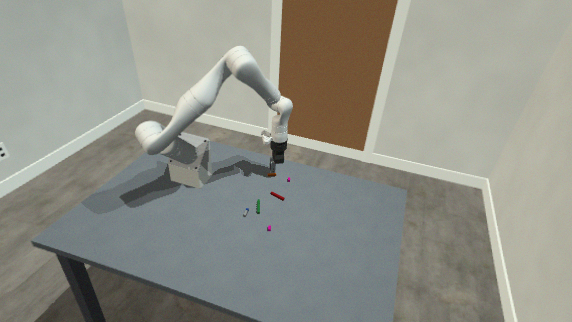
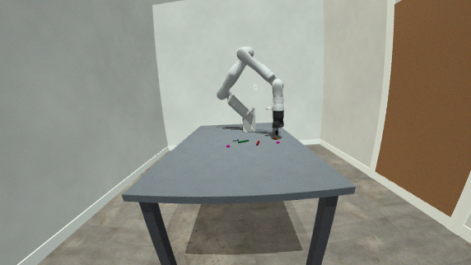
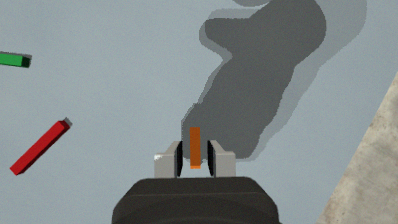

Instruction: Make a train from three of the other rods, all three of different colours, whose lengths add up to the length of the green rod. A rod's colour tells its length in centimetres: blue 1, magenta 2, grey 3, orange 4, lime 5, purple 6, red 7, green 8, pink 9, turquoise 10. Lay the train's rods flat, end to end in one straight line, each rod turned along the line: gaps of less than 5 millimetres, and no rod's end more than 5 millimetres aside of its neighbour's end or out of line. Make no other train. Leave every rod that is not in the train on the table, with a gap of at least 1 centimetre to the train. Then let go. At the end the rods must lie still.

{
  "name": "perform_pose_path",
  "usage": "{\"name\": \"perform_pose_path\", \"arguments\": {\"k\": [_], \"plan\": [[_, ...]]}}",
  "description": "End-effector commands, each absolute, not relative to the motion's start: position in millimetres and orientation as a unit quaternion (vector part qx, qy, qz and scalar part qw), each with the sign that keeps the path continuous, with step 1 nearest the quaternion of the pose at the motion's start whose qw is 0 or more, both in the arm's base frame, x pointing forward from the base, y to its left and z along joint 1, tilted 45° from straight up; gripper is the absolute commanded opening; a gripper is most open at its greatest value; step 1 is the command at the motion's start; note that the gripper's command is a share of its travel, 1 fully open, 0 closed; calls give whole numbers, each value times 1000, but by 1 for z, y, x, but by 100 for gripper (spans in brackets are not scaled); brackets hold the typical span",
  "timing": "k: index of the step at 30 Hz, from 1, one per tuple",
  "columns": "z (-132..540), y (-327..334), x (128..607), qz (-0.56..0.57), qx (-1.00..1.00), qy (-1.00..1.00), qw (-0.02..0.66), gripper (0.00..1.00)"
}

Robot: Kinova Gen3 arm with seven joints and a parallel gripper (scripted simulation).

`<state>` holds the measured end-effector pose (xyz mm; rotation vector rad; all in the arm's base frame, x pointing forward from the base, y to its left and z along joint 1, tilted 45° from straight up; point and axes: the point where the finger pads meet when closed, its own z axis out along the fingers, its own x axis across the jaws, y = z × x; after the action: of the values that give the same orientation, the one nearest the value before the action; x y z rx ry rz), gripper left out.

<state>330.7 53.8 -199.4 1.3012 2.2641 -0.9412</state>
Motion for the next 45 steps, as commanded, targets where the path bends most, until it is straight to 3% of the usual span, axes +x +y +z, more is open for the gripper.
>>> {"name": "perform_pose_path", "arguments": {"k": [1,45], "plan": [[-202,51,330,-335,461,802,181,54],[-207,45,330,-335,461,802,181,54]]}}
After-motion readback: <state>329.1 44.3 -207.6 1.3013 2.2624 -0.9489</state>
